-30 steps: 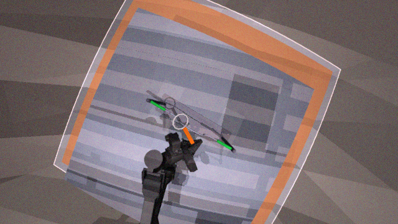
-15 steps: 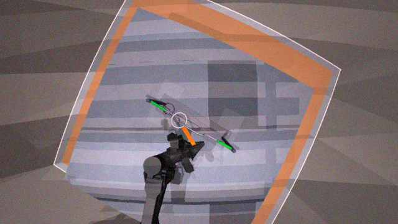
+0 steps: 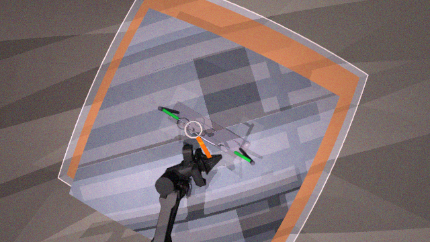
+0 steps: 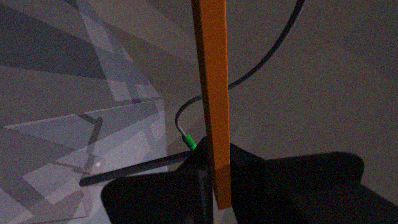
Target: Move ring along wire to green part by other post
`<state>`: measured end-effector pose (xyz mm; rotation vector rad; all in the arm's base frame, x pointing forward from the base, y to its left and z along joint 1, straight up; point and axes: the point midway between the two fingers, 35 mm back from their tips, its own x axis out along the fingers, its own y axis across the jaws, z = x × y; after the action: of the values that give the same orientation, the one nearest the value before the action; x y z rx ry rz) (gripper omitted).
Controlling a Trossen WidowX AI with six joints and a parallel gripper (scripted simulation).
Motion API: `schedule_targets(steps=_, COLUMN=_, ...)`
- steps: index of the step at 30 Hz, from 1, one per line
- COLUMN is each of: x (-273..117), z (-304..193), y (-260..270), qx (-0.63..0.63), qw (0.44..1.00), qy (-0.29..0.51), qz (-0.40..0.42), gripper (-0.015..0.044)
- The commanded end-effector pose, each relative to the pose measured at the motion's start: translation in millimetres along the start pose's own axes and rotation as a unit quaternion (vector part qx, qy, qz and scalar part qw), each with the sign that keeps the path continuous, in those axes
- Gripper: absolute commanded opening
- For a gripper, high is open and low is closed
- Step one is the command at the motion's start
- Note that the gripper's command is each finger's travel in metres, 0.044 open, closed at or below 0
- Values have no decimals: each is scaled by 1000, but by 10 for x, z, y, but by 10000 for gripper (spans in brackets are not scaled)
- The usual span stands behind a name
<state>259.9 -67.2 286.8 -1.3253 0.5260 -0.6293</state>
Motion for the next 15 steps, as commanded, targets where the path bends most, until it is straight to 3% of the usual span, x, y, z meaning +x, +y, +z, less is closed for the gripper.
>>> schedule_targets(steps=1, x=-3, z=-14, y=-11, qx=-13, qw=1000, qy=0, qz=-13, gripper=-150)
schedule_targets(steps=15, x=-8, z=-38, y=196, qx=11, qw=1000, qy=2, qz=6, gripper=-150)
